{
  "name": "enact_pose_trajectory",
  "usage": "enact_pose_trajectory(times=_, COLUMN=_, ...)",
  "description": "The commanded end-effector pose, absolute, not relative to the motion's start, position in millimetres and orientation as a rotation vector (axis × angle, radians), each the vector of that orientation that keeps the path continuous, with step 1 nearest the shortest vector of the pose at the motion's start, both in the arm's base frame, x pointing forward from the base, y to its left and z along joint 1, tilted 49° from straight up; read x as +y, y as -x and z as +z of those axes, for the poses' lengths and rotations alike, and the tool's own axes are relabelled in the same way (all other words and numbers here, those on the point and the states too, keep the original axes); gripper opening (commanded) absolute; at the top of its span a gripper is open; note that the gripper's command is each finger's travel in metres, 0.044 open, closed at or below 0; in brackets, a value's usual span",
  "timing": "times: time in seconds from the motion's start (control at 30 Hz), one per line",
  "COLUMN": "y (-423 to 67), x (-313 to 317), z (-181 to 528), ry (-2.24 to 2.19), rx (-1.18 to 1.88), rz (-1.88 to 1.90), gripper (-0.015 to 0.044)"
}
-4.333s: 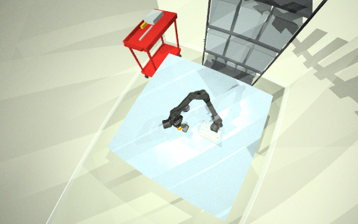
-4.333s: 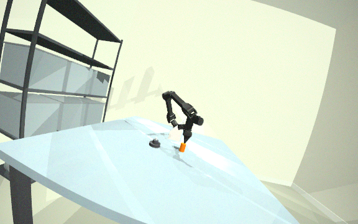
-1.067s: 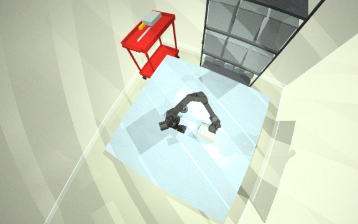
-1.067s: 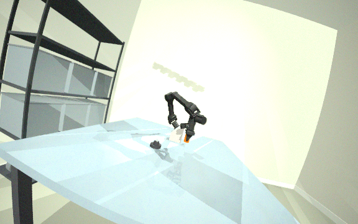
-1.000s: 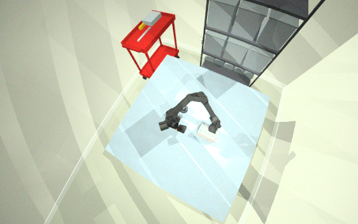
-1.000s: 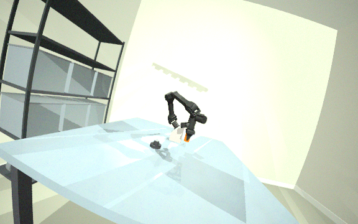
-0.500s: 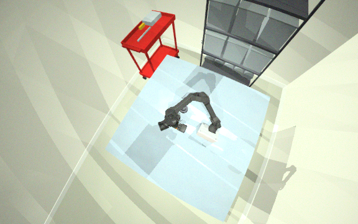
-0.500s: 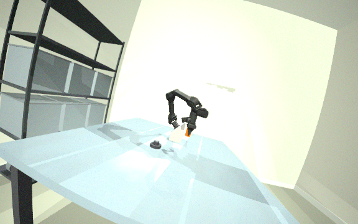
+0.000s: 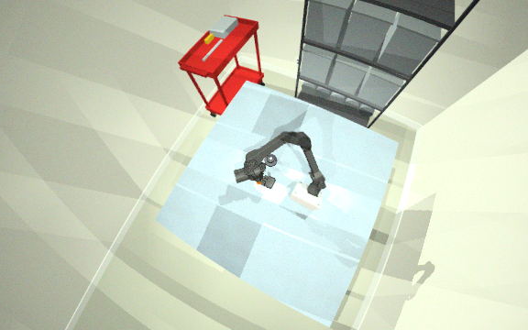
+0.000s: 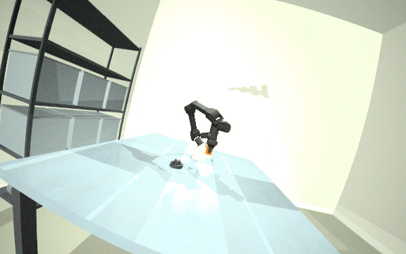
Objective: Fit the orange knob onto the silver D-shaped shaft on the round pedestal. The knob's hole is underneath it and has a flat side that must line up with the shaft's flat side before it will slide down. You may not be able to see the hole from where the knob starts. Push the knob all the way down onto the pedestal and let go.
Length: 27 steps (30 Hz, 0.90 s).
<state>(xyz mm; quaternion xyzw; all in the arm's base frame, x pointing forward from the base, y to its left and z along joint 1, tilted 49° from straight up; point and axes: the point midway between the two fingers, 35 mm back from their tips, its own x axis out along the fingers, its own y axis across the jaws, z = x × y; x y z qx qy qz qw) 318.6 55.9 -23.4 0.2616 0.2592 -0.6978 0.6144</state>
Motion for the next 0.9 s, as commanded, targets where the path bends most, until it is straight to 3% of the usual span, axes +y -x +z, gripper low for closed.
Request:
enact_pose_trajectory(times=0.0, y=-320, x=49, z=-18, ry=-0.596, rx=0.608, rz=-1.597, gripper=0.0000)
enact_pose_trajectory(times=0.87, y=-333, x=-15, z=25, ry=-0.605, rx=0.608, rz=-1.589, gripper=0.0000)
